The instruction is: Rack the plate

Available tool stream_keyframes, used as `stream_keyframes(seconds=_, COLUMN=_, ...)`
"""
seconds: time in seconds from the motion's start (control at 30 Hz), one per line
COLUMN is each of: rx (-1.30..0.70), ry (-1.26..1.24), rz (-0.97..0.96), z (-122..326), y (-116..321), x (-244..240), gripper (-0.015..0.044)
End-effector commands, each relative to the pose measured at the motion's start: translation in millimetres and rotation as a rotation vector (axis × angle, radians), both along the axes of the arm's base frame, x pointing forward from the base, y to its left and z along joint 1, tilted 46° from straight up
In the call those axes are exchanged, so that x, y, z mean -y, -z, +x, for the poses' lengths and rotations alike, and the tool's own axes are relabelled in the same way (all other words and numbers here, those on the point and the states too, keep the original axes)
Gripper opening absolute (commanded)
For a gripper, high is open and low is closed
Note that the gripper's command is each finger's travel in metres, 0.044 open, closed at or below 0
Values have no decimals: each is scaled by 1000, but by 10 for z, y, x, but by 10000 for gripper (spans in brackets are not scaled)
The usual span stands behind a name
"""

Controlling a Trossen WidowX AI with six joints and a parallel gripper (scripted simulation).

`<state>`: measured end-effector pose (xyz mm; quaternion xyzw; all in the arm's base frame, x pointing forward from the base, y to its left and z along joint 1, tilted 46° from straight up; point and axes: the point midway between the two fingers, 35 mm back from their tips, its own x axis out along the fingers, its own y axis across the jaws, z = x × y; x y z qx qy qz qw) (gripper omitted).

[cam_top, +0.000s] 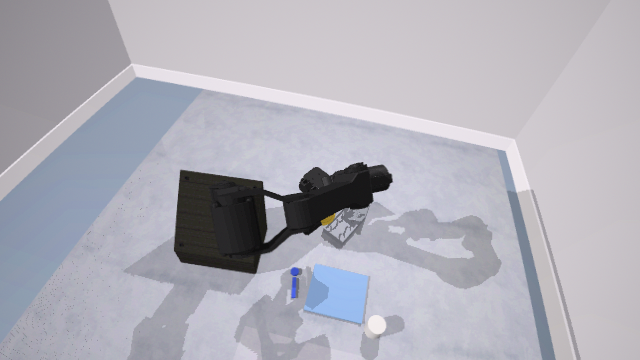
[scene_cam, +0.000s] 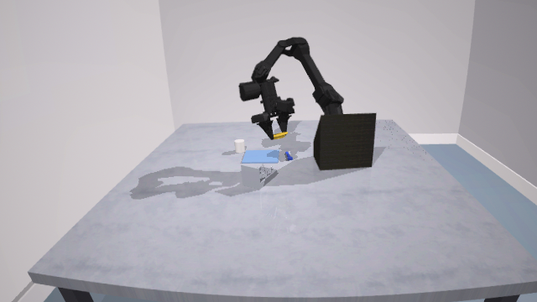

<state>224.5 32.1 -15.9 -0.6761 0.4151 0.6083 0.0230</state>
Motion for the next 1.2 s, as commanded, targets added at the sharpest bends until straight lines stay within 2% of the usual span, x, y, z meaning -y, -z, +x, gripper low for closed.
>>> stream_keyframes(seconds=0.0, rx=-16, ry=67, rz=81, z=-26, y=131, x=38, gripper=0)
stream_keyframes(seconds=0.5, rx=-30, ry=293, rz=340, z=-135, y=470, x=186, gripper=0)
stream_keyframes(seconds=1.17, rx=111, ry=535, rz=728, z=-6, y=704, x=301, gripper=0)
